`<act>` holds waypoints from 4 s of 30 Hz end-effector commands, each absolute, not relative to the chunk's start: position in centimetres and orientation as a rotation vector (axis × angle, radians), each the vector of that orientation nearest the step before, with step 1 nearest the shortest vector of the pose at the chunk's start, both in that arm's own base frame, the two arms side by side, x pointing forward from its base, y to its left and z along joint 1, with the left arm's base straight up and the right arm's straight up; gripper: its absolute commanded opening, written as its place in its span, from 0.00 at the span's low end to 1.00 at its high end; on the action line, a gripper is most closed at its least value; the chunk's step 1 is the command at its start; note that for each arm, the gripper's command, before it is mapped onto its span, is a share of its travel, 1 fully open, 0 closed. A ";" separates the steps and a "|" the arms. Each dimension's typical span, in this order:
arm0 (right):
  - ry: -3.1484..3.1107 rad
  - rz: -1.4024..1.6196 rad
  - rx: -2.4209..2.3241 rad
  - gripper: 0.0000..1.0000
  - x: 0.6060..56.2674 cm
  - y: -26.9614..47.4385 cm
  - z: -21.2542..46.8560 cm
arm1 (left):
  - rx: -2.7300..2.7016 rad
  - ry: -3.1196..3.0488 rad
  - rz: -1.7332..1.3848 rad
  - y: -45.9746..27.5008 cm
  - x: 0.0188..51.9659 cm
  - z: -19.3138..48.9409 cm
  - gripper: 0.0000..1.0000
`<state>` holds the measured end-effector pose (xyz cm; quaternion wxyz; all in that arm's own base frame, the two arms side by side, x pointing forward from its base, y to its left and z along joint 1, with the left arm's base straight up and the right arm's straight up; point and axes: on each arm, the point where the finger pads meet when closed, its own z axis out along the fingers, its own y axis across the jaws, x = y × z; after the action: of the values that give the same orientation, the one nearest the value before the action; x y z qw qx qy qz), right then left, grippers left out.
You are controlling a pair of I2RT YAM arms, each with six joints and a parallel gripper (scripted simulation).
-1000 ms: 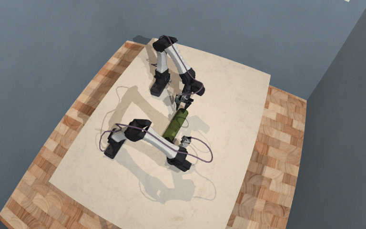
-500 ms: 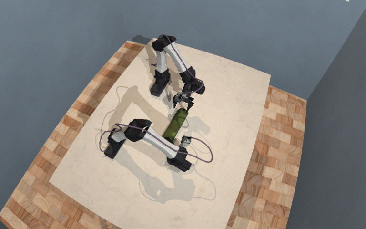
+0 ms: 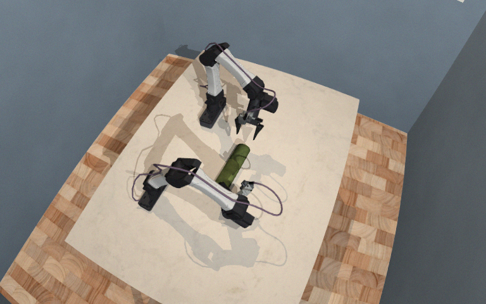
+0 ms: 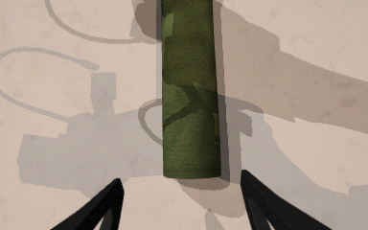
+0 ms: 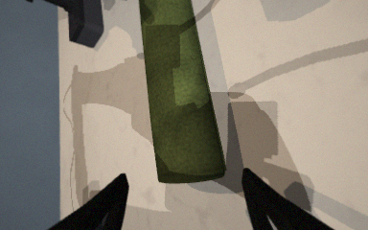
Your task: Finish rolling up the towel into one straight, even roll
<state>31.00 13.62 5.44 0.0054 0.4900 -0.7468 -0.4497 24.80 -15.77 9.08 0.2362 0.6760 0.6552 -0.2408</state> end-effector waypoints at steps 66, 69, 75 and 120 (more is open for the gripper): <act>-2.572 0.267 2.710 0.85 16.7 1.8 20.9 | 1.951 1.605 0.124 -1.5 16.2 18.2 0.85; -2.572 0.267 2.710 0.85 16.7 1.8 20.9 | 1.951 1.605 0.124 -1.5 16.2 18.2 0.85; -2.572 0.267 2.710 0.85 16.7 1.8 20.9 | 1.951 1.605 0.124 -1.5 16.2 18.2 0.85; -2.572 0.267 2.710 0.85 16.7 1.8 20.9 | 1.951 1.605 0.124 -1.5 16.2 18.2 0.85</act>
<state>16.86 1.70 21.10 -0.2971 0.6911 -0.6546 0.0745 16.16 -1.77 17.60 0.2833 0.7240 0.6269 0.0495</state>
